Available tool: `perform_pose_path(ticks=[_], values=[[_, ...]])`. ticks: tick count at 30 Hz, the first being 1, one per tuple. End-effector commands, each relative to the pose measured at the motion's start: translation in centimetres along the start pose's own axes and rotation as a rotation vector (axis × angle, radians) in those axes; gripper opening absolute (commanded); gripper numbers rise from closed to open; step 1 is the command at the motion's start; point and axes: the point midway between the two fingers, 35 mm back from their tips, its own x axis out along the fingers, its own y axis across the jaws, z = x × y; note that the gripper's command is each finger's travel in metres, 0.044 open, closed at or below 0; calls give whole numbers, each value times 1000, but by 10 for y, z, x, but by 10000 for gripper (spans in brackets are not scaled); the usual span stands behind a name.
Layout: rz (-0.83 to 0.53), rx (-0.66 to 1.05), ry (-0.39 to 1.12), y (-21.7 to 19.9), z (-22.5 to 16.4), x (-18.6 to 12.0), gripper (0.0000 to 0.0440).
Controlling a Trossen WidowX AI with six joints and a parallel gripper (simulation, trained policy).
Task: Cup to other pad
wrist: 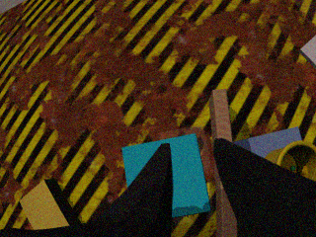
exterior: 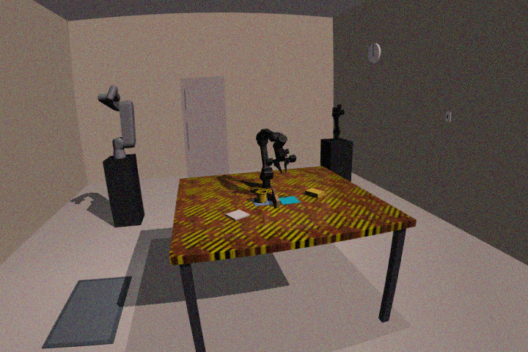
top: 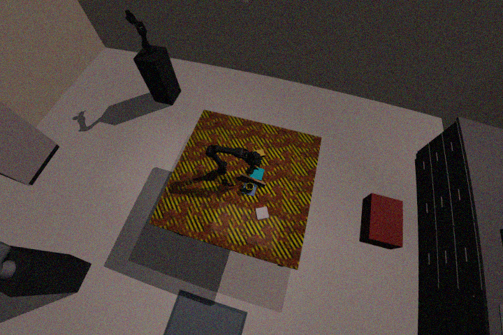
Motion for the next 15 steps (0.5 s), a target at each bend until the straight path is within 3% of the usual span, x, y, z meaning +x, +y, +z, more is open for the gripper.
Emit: perform_pose_path(ticks=[1,15], values=[[-20,-7,45,-3,-2,1,120],[-80,-48,255,-17,-17,4,132]])
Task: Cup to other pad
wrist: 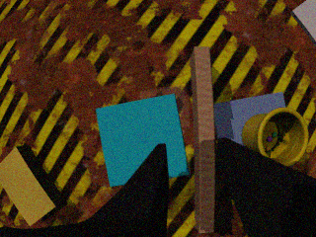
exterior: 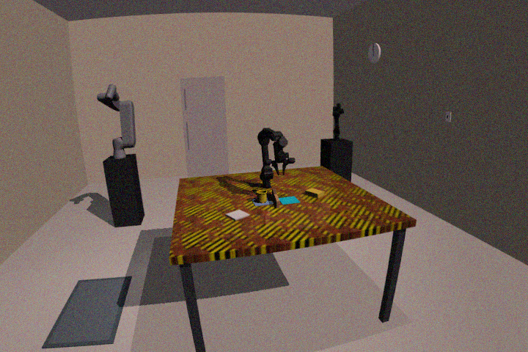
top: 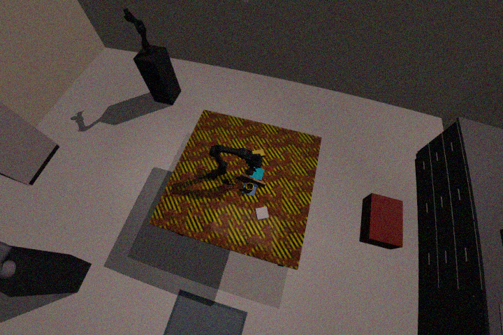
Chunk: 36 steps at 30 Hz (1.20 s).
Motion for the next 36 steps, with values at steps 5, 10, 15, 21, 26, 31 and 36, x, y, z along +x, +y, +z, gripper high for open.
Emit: perform_pose_path(ticks=[5,10,15,21,26,31,36], values=[[-34,-27,101,-10,-5,3,128],[-51,-49,171,-18,-9,8,119],[-65,-72,239,-26,-14,14,114],[-80,-96,315,-38,-20,23,114],[-90,-112,370,-48,-25,31,114],[-96,-126,412,-57,-30,39,118],[-99,-140,443,-67,-36,50,128]])
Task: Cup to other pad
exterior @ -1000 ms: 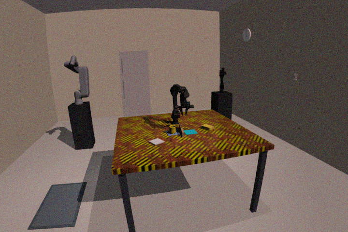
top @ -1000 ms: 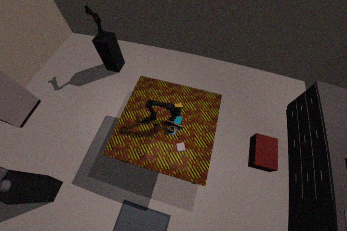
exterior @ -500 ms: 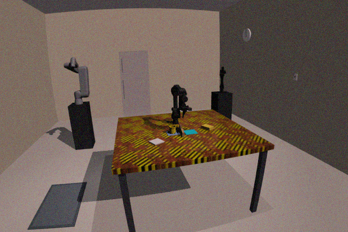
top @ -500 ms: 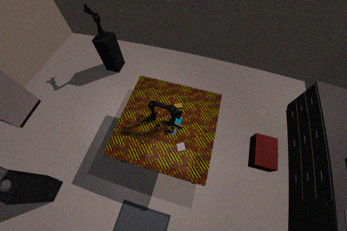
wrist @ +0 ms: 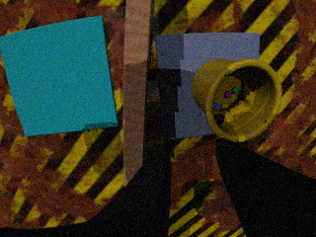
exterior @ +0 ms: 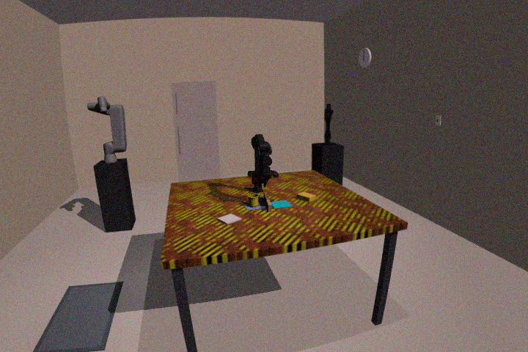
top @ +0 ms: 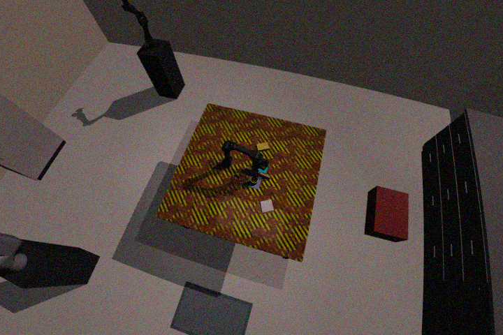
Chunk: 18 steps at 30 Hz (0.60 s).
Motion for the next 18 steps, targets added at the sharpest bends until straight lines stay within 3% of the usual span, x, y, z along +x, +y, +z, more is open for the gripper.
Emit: perform_pose_path(ticks=[1,18], values=[[-6,-12,32,-6,-3,12,130],[0,-87,107,-26,-10,66,155]])
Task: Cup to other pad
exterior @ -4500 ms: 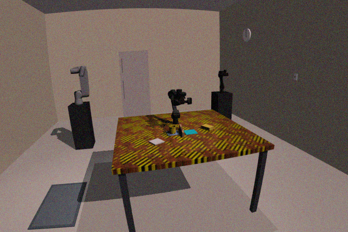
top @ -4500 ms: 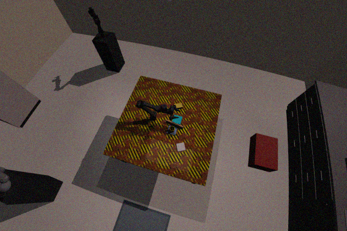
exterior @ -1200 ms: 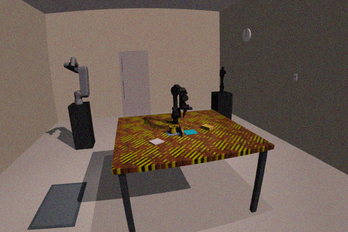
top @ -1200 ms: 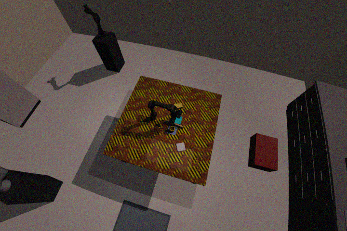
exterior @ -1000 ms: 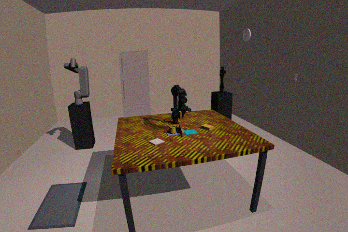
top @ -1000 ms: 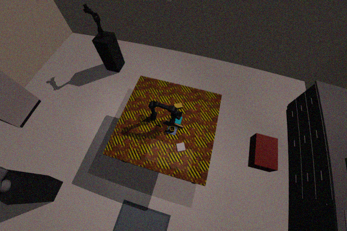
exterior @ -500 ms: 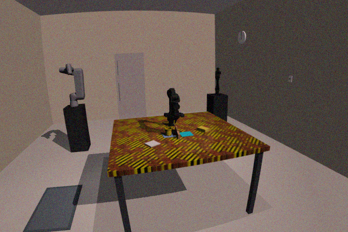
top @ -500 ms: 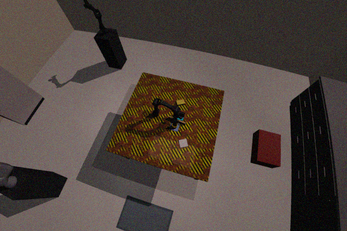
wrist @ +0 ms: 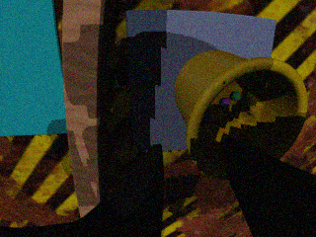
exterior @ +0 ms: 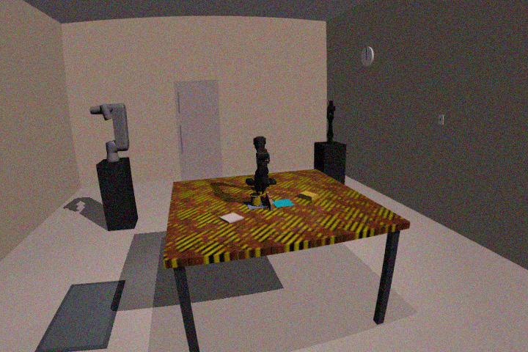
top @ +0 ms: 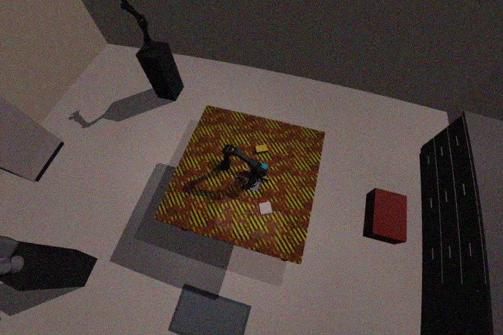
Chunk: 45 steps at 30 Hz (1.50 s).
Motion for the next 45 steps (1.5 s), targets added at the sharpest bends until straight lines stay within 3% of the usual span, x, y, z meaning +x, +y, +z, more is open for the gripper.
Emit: perform_pose_path(ticks=[1,9,17,45], values=[[2,-22,24,-3,-3,15,156],[20,-96,37,-3,-3,43,158],[26,-195,34,-4,-2,49,1],[18,-344,-82,8,25,-10,27]])
